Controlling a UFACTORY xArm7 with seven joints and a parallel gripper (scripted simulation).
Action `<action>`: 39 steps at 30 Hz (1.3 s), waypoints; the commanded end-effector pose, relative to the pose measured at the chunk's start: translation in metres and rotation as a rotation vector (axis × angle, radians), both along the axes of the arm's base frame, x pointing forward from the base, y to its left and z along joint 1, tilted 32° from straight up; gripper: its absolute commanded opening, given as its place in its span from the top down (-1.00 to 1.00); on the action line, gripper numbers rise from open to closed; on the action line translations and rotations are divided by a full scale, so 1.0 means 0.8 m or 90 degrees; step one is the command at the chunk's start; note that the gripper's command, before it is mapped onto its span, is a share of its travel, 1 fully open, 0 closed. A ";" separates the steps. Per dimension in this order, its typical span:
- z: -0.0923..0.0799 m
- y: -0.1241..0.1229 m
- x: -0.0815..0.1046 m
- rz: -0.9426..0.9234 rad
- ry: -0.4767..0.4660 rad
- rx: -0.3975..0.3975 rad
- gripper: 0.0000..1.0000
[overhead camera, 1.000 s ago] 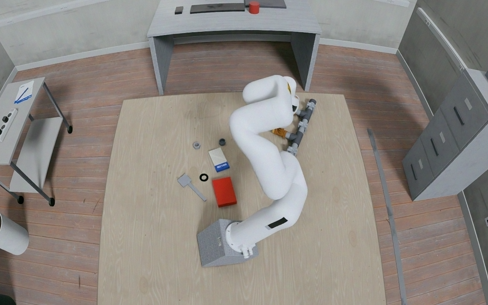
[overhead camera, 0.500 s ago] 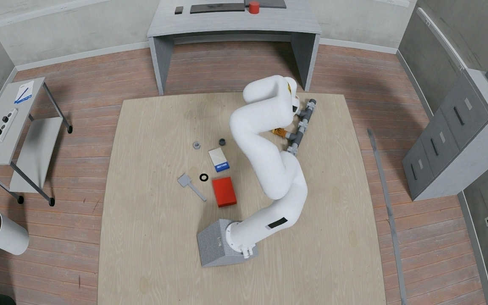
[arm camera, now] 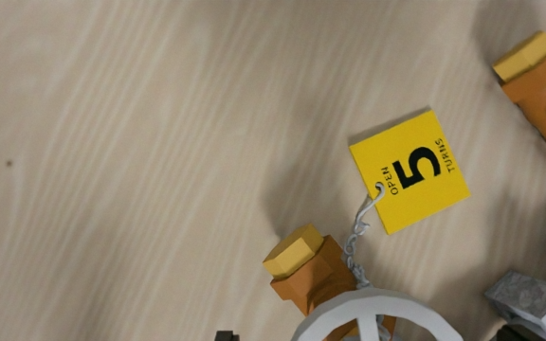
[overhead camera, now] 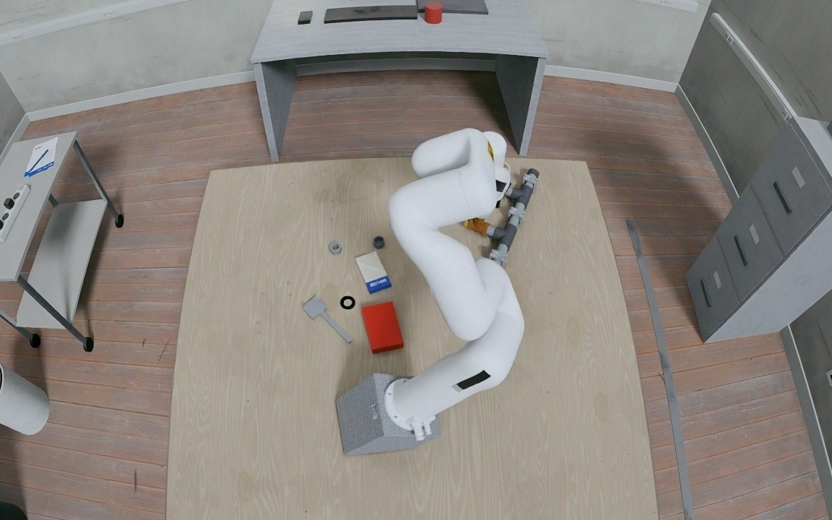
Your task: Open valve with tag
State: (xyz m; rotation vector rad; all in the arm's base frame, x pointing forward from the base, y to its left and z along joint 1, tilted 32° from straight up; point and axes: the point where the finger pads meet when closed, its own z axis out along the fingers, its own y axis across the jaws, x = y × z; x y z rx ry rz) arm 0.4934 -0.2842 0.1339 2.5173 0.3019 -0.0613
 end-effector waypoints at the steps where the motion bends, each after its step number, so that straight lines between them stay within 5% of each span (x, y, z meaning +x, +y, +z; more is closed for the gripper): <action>1: 0.002 0.001 0.002 -0.077 -0.055 0.000 -1.00; 32: 0.002 0.001 0.002 -0.861 -0.613 0.039 -1.00; 39: 0.002 0.001 0.002 -0.990 -0.691 0.029 -1.00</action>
